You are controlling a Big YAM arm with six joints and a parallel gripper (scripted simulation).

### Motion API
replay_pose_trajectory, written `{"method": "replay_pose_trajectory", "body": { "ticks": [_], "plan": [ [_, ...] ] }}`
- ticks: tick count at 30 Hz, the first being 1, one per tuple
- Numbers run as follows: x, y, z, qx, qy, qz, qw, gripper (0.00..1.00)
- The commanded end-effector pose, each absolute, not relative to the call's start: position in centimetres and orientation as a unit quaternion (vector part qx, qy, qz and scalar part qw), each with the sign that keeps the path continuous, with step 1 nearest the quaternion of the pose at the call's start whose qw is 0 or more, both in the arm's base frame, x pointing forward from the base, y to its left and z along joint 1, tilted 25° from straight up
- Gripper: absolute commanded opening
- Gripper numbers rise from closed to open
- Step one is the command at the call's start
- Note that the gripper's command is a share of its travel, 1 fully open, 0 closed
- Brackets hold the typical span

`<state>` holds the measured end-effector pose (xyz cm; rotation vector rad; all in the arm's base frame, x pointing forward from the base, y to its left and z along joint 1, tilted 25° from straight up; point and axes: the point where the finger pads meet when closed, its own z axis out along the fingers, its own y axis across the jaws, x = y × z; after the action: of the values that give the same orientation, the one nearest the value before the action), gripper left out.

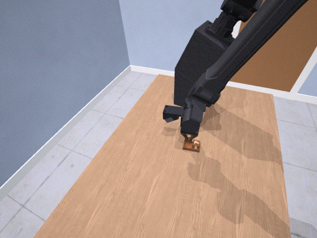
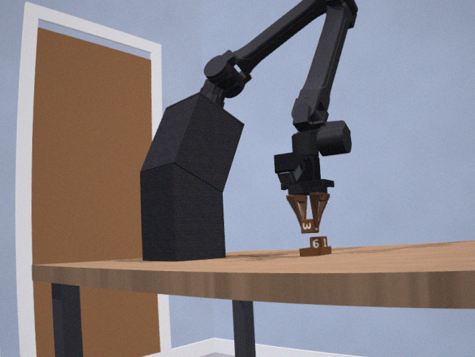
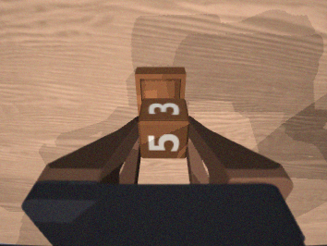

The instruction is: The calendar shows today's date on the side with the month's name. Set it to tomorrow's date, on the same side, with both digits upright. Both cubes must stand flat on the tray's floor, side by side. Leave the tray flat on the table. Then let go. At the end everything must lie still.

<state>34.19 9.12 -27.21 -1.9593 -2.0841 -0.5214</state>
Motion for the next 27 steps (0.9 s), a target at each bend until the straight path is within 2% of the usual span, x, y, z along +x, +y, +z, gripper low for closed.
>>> {"method": "replay_pose_trajectory", "body": {
  "ticks": [1, 27],
  "plan": [
    [34.7, 9.7, -27.6, -0.671, -0.711, -0.182, 0.111, 0.26],
    [35.1, 9.5, -27.0, -0.671, -0.709, -0.188, 0.105, 0.26]
  ]
}}
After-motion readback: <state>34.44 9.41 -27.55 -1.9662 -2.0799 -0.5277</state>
